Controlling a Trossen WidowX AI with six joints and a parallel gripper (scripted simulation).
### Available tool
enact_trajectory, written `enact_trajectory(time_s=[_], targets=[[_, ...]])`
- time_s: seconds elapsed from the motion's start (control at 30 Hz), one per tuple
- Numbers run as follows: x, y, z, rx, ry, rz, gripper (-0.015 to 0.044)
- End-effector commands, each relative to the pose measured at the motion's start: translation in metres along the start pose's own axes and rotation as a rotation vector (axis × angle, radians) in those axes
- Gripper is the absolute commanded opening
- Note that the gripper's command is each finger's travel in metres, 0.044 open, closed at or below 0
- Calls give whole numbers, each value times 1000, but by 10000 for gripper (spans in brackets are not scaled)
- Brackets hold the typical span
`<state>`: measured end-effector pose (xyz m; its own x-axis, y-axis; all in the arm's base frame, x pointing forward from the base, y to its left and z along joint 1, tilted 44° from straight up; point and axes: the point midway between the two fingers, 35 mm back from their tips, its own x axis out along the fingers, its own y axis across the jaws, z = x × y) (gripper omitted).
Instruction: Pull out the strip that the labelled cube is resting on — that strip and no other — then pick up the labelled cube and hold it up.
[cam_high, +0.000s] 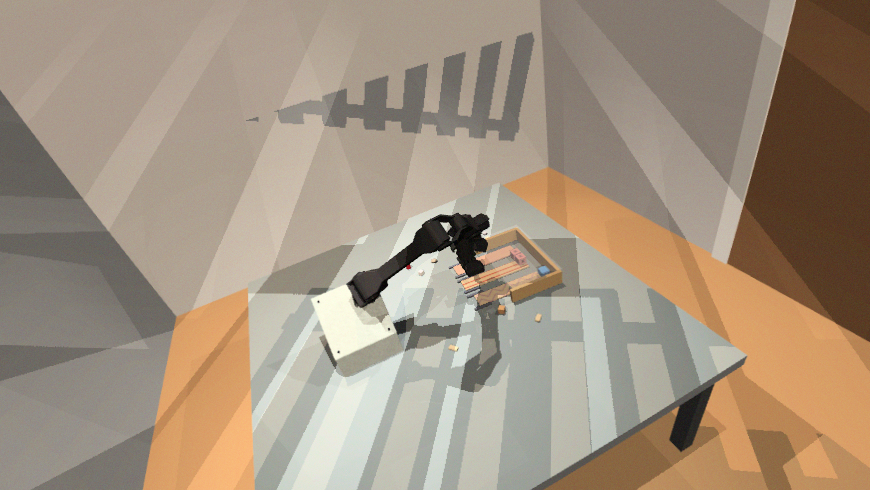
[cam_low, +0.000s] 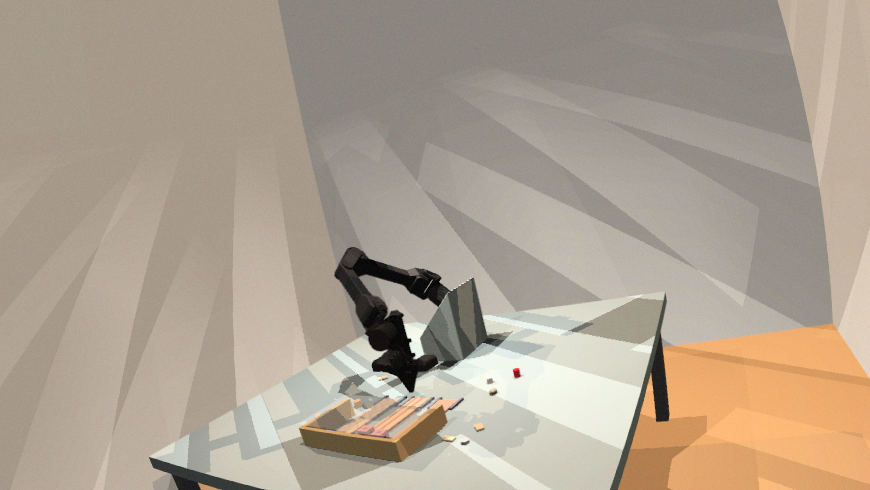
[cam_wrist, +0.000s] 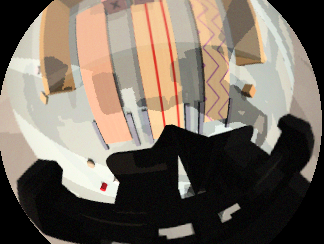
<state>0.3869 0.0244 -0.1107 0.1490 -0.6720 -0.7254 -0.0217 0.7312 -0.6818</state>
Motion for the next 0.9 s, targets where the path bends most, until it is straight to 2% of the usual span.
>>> enact_trajectory(time_s=[0.0, 0.5, 0.87], targets=[[10, -1, -4, -9, 8, -9, 0], [34, -3, -7, -9, 8, -12, 0], [35, -3, -7, -9, 8, -12, 0]])
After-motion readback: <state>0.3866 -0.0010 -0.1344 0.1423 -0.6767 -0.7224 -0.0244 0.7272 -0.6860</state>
